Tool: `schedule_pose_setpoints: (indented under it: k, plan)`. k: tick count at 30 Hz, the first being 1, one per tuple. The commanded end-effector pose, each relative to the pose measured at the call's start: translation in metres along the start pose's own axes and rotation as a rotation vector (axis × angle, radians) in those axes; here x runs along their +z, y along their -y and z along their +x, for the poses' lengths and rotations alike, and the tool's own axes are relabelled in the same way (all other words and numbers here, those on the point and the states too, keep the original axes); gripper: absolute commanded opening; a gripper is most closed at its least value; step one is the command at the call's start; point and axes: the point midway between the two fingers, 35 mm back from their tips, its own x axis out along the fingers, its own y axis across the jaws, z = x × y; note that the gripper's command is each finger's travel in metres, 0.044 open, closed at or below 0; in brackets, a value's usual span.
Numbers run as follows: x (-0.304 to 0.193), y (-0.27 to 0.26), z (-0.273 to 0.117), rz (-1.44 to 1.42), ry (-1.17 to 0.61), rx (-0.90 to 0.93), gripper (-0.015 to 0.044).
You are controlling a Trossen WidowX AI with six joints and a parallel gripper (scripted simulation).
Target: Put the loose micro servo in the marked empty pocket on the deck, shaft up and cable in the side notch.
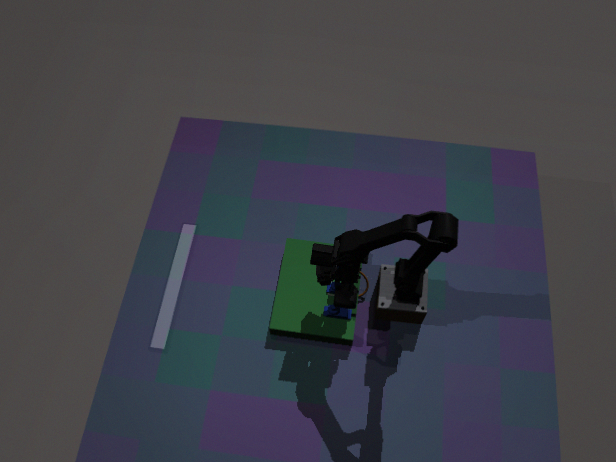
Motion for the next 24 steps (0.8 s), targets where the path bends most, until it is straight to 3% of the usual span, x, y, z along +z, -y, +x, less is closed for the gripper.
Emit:
schedule_pose_setpoints:
  k: [1,5,15,20,24]
  plan:
    - [0.001,0.000,-0.020,0.002,0.017,-0.002,0.0187]
    - [0.000,0.000,-0.027,0.002,0.016,-0.002,0.0187]
    - [0.064,0.000,-0.067,0.002,0.024,0.000,0.0440]
    - [0.105,0.001,-0.092,0.002,0.026,-0.002,0.0440]
    - [0.109,0.001,-0.103,0.002,0.029,-0.002,0.0440]
